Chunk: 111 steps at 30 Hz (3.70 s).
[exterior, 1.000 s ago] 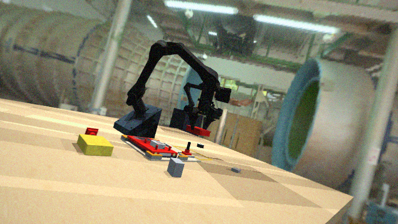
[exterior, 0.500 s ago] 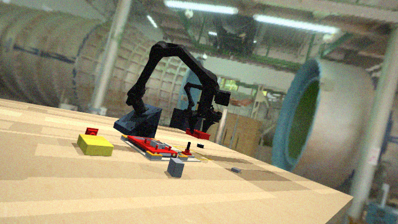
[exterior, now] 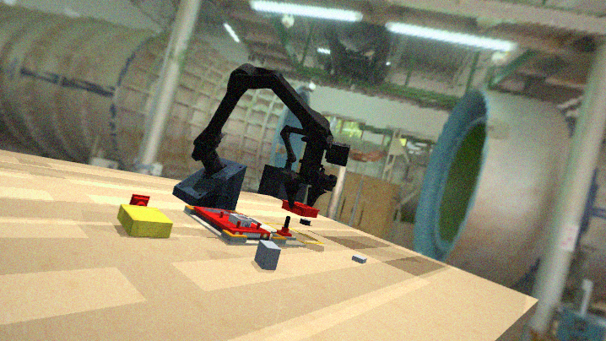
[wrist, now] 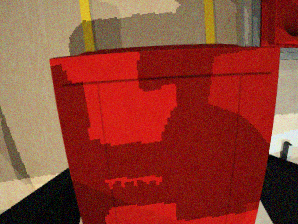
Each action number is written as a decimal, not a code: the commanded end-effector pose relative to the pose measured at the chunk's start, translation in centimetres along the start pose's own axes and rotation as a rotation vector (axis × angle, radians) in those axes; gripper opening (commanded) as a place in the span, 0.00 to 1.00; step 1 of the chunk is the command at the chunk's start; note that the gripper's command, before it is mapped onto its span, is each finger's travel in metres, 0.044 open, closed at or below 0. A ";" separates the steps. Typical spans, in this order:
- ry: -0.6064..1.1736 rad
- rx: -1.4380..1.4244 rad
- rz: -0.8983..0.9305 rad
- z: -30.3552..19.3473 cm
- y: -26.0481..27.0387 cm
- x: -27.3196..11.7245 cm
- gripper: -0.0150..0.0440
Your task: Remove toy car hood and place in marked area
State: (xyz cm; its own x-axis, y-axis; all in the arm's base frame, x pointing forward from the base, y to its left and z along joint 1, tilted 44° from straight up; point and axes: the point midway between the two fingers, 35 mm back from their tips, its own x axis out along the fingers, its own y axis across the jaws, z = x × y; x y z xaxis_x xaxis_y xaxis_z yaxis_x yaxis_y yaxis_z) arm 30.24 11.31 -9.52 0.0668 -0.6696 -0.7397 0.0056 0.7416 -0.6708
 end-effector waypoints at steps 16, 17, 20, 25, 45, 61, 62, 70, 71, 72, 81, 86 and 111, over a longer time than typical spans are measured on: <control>0.004 -0.009 -0.008 -0.2 -0.1 2.2 0.25; 0.004 -0.009 -0.009 -0.2 -0.1 2.3 0.25; 0.004 -0.009 -0.009 -0.2 -0.1 2.6 0.25; 0.004 -0.009 -0.009 -0.3 -0.1 3.0 0.25; 0.004 -0.009 -0.011 -0.4 -0.2 4.3 0.25; 0.004 -0.009 -0.011 -0.4 -0.2 5.0 0.25; 0.004 -0.009 -0.011 -0.4 -0.2 5.0 0.25; 0.004 -0.009 -0.012 -0.4 -0.3 5.4 0.25; 0.004 -0.009 -0.012 -0.4 -0.3 5.5 0.25; 0.004 -0.009 -0.012 -0.4 -0.3 5.5 0.25; 0.004 -0.009 -0.012 -0.4 -0.3 6.0 0.25; 0.004 -0.009 -0.012 -0.4 -0.3 6.2 0.25; 0.004 -0.001 -0.008 -0.3 -0.3 5.4 1.00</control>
State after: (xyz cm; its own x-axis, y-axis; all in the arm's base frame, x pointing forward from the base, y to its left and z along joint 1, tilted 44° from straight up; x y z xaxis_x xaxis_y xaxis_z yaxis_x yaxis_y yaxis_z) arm 30.28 6.98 -13.78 0.0614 -0.6773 -0.7331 0.0018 0.7346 -0.6785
